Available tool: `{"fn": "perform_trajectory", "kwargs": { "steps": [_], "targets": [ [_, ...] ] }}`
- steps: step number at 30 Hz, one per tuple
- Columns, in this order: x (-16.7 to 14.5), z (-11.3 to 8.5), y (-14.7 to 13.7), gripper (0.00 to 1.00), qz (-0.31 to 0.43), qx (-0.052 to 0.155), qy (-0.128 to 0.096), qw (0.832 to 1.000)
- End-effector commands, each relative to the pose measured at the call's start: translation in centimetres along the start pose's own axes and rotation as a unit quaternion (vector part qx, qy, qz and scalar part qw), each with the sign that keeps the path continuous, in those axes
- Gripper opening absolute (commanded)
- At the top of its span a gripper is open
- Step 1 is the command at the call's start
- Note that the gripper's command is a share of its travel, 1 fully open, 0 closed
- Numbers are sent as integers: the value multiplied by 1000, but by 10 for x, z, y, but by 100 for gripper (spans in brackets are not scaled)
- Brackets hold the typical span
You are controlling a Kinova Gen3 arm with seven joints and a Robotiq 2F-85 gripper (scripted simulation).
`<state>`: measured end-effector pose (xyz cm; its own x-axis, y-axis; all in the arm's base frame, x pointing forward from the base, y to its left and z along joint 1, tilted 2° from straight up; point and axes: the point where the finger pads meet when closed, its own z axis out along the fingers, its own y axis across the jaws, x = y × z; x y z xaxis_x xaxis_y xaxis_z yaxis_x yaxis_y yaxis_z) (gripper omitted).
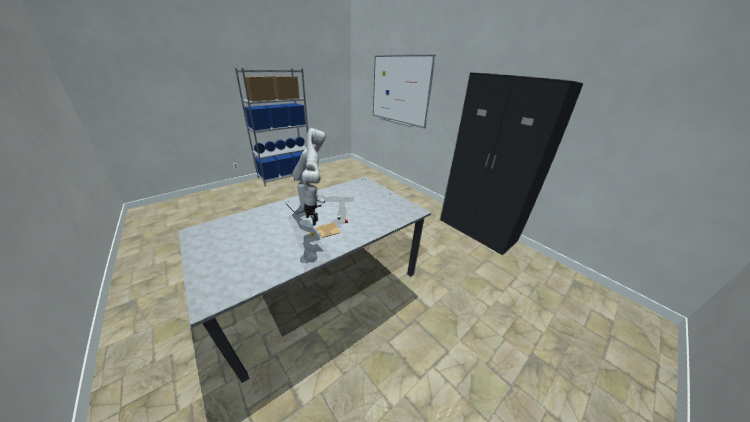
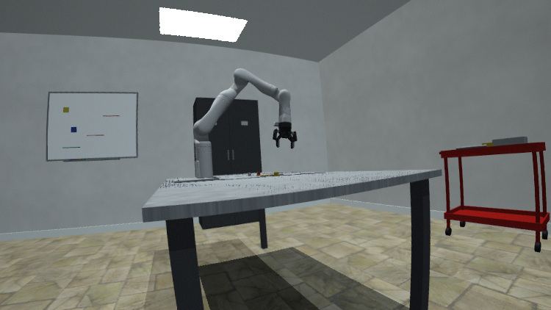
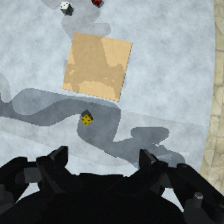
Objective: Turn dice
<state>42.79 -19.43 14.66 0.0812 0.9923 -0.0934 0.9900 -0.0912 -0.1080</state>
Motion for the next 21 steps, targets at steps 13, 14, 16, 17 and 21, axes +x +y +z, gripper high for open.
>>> {"fn": "perform_trajectory", "kwargs": {
  "steps": [13,14,16,17,21],
  "targets": [
    [-10,1,-15,100,2,-12,10,1000],
    [-10,1,-15,100,2,-12,10,1000],
    [-10,1,-15,100,2,-12,10,1000],
    [-10,1,-15,100,2,-12,10,1000],
    [-14,3,-22,100,2,-17,14,1000]
  ]
}}
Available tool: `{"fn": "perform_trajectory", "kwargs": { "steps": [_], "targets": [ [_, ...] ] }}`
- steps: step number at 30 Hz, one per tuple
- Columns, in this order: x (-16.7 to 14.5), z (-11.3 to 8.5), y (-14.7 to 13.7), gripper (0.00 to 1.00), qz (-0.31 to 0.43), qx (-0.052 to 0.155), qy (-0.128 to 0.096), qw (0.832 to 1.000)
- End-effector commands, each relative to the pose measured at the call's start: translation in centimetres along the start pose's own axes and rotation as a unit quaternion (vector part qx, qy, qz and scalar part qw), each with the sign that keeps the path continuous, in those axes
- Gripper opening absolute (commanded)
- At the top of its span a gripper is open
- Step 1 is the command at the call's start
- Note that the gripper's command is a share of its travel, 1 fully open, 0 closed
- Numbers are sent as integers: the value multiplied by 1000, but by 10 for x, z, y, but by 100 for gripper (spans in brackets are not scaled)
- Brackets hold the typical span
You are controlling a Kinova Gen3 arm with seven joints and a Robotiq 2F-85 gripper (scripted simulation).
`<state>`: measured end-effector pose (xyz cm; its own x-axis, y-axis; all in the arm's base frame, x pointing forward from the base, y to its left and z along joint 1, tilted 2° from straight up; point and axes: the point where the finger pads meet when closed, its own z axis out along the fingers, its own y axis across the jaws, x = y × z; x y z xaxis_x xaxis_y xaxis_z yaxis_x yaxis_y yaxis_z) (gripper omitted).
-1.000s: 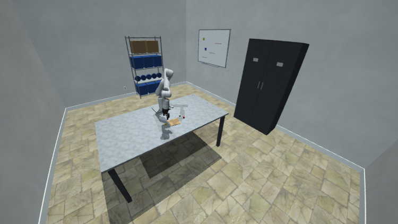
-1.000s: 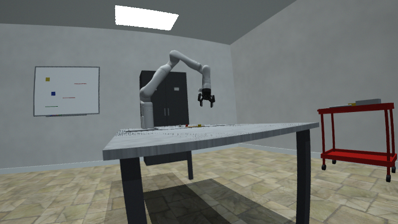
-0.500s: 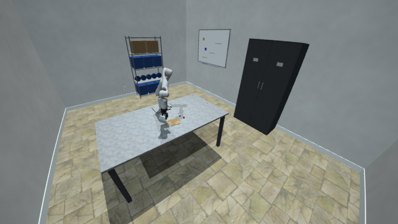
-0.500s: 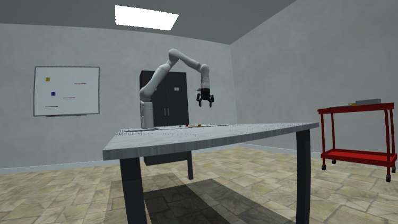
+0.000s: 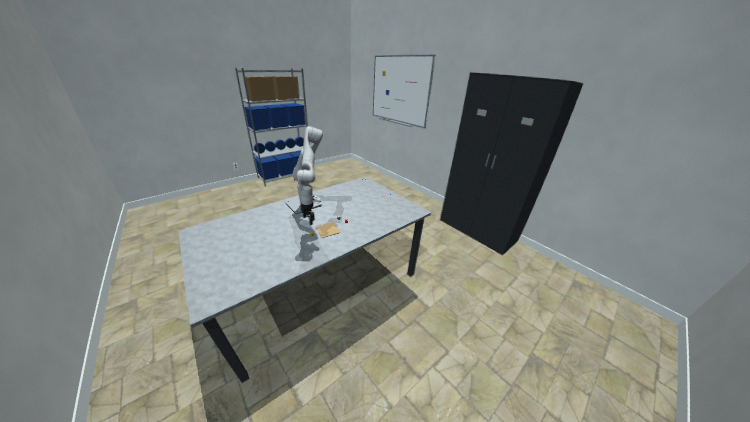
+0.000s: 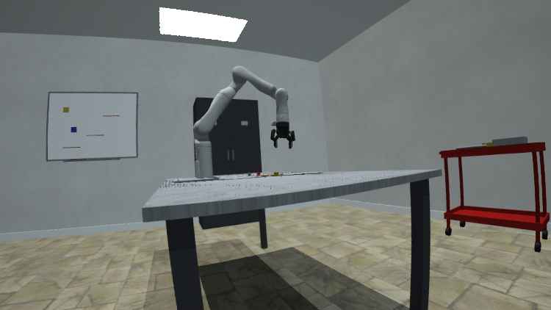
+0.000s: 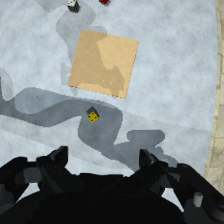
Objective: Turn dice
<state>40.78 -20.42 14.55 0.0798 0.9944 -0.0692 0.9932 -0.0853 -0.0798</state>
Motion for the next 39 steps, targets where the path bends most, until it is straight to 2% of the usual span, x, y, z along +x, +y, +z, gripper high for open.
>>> {"fn": "perform_trajectory", "kwargs": {
  "steps": [1,39],
  "targets": [
    [-2,-2,-3,100,4,-2,2,1000],
    [-15,2,-31,100,6,-22,15,1000]
  ]
}}
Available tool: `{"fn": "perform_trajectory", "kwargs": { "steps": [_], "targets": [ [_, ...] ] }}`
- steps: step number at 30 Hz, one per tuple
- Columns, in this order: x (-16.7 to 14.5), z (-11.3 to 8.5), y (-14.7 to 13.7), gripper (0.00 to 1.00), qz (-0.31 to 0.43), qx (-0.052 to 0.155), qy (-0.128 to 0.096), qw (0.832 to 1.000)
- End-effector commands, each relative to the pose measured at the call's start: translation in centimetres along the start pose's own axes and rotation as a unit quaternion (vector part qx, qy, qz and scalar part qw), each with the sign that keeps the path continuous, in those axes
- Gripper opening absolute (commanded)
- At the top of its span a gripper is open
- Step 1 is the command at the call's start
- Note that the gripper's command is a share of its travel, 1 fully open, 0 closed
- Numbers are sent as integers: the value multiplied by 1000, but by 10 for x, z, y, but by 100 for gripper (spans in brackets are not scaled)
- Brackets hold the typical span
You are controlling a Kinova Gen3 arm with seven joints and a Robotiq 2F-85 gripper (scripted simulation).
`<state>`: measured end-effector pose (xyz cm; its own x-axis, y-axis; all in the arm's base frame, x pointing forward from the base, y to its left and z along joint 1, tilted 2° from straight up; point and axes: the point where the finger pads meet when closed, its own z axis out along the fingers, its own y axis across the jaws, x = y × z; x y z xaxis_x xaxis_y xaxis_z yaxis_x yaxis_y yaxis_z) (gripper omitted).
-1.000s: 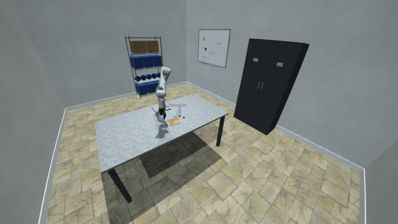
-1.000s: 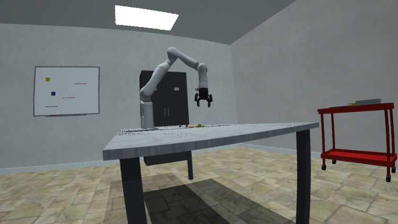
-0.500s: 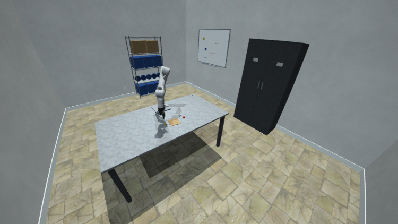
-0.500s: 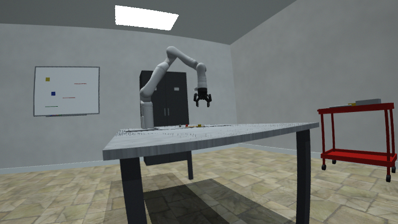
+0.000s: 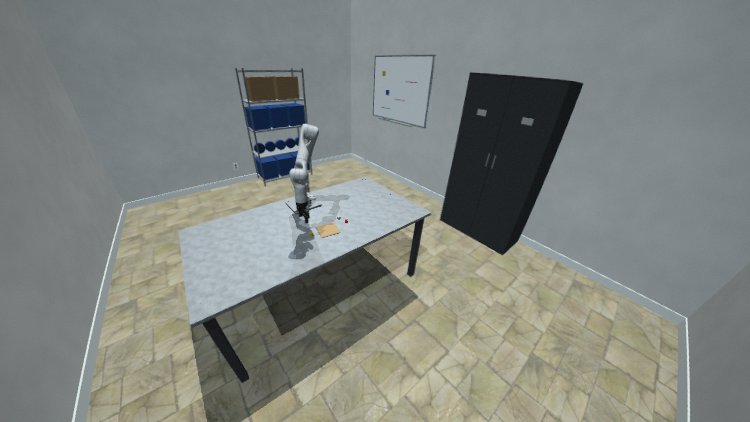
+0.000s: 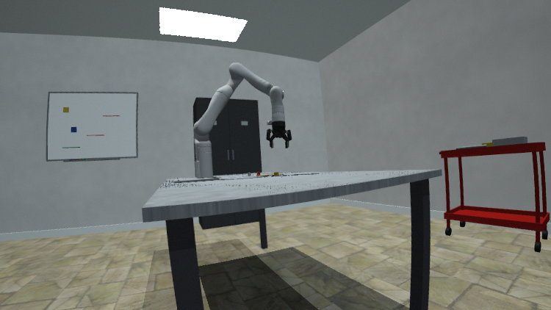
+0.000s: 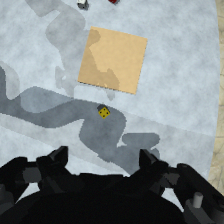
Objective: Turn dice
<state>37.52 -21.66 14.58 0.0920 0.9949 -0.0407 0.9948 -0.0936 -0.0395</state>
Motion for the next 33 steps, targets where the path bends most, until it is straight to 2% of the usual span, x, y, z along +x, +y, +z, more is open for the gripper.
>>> {"fn": "perform_trajectory", "kwargs": {
  "steps": [1,33],
  "targets": [
    [-2,-1,-4,100,1,-4,2,1000],
    [-7,0,-17,100,2,-13,6,1000]
  ]
}}
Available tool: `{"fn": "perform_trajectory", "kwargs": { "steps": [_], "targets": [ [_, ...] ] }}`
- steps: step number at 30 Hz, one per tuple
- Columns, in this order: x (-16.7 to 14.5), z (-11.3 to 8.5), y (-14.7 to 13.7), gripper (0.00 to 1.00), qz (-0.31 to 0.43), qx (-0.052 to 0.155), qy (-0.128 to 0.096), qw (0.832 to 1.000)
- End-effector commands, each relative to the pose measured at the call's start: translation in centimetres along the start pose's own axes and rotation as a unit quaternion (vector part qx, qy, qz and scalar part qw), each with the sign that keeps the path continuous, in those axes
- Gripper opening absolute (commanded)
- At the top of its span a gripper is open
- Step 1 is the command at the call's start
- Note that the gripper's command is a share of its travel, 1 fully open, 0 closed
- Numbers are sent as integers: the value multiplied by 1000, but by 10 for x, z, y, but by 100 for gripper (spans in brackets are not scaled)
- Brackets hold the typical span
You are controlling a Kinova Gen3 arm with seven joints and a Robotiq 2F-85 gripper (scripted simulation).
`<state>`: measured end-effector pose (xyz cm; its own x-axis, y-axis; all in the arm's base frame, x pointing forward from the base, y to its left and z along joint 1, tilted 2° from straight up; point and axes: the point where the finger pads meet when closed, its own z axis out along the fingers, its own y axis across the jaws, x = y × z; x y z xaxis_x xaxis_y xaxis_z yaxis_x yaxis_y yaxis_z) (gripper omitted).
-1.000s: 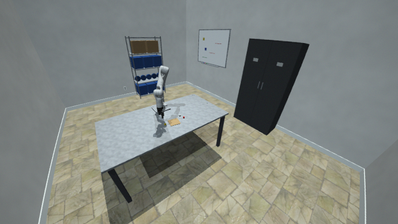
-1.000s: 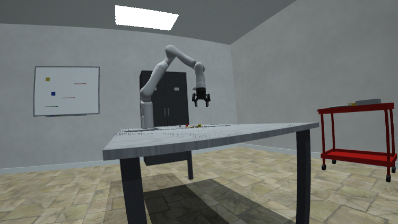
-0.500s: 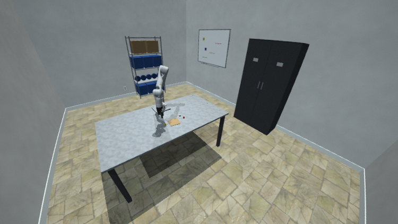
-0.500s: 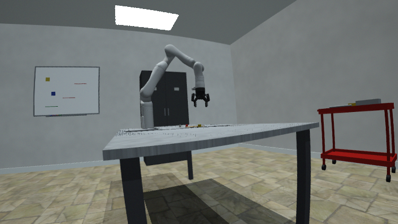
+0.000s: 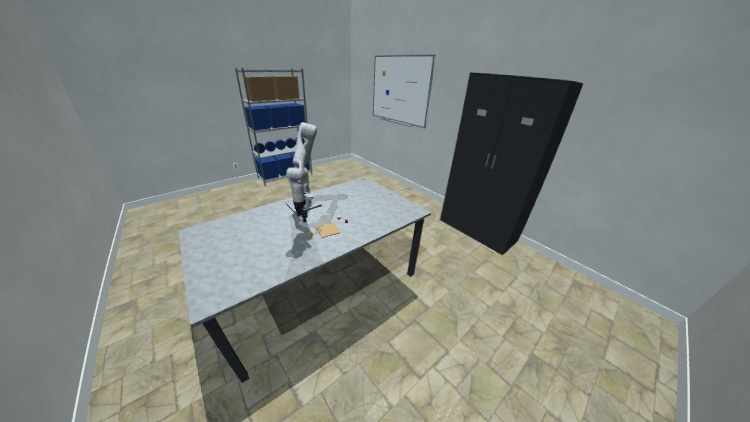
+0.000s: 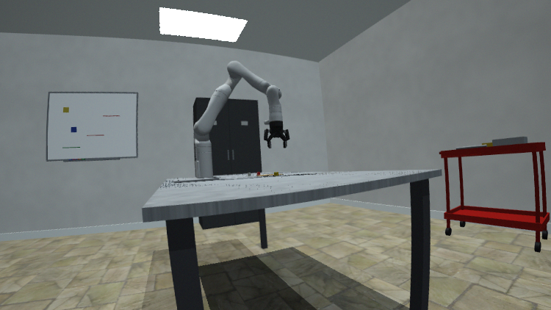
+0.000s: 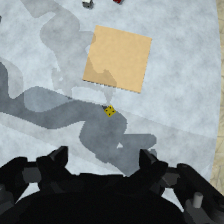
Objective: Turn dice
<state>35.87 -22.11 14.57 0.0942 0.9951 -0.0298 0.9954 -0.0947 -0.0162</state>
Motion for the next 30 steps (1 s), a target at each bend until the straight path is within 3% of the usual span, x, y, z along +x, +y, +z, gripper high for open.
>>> {"fn": "perform_trajectory", "kwargs": {
  "steps": [1,30],
  "targets": [
    [-1,-1,-1,100,1,-1,0,1000],
    [-2,1,-4,100,1,-3,1,1000]
  ]
}}
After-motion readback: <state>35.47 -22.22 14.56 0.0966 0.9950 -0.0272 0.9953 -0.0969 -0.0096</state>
